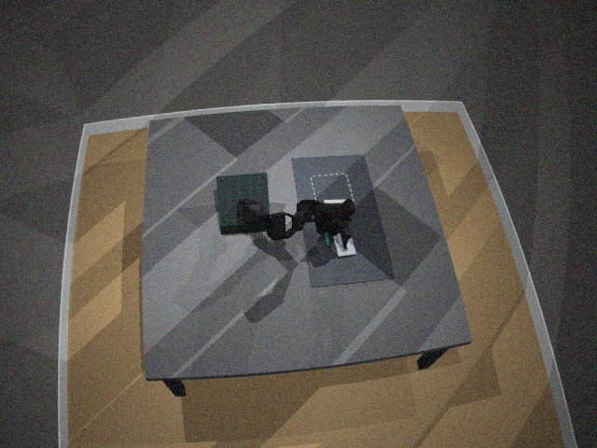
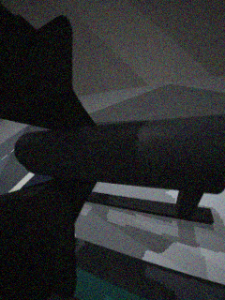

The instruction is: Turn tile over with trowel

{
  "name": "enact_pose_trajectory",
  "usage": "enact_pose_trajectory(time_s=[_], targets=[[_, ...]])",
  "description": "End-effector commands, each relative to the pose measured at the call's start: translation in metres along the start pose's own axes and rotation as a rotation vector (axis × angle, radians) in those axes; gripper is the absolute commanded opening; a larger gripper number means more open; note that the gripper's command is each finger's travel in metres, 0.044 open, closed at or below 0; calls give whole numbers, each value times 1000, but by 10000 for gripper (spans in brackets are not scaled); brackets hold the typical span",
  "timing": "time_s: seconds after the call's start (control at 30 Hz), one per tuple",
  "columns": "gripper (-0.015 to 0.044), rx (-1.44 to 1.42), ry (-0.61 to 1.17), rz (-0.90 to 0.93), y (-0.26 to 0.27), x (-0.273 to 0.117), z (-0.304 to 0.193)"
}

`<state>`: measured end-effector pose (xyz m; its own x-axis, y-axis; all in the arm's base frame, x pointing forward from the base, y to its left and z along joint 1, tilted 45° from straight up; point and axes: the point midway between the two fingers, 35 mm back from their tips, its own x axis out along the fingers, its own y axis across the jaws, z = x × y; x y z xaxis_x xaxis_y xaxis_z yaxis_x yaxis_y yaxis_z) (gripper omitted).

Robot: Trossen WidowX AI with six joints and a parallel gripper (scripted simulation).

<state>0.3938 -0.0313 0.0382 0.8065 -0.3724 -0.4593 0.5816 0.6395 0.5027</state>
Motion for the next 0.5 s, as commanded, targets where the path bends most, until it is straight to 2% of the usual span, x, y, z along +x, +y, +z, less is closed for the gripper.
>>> enact_pose_trajectory(time_s=[0.0,0.47], targets=[[0,34,23,30,17,-8,0],[0,40,28,30,41,-29,-28]])
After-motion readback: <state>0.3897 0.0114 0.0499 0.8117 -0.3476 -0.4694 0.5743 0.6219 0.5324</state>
